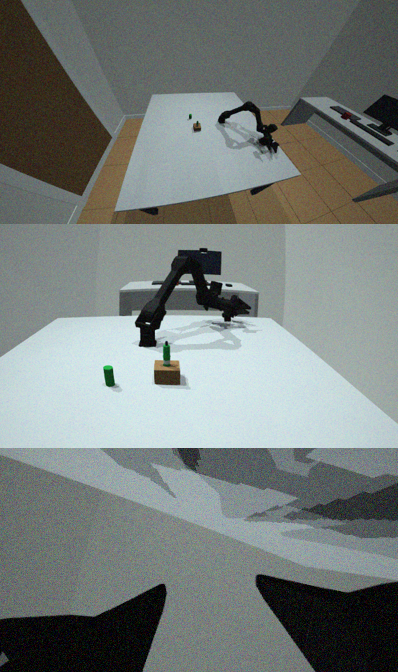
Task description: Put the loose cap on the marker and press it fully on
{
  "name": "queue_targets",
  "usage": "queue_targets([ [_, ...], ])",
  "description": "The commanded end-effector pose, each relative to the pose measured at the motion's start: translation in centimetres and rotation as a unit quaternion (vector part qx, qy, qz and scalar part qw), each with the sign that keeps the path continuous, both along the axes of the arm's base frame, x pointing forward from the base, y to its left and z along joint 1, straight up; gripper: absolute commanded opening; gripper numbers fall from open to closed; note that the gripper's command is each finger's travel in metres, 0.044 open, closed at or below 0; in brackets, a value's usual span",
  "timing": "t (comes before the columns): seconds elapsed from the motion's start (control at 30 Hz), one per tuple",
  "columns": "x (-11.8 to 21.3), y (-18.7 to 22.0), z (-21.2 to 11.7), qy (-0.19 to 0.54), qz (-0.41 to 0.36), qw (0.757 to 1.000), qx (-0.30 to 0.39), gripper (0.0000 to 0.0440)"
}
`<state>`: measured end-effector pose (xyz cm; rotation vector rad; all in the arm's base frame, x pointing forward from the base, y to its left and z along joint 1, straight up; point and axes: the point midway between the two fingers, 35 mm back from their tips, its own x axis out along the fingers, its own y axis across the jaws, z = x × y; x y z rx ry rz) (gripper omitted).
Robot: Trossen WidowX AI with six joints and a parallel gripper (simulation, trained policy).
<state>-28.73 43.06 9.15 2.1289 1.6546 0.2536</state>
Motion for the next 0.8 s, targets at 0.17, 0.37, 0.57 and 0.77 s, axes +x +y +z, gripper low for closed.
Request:
queue_targets([
  [0.17, 1.0, 1.5, 1.2, 0.007, 0.001, 1.000, -0.008, 0.0246],
  [0.37, 2.1, 2.9, 2.1, 0.011, 0.006, 1.000, -0.021, 0.0222],
  [0.57, 3.1, 4.2, 3.1, 0.016, 0.010, 0.999, -0.035, 0.0235],
  [0.77, 4.3, 5.4, 4.3, 0.022, 0.012, 0.999, -0.047, 0.0249],
])
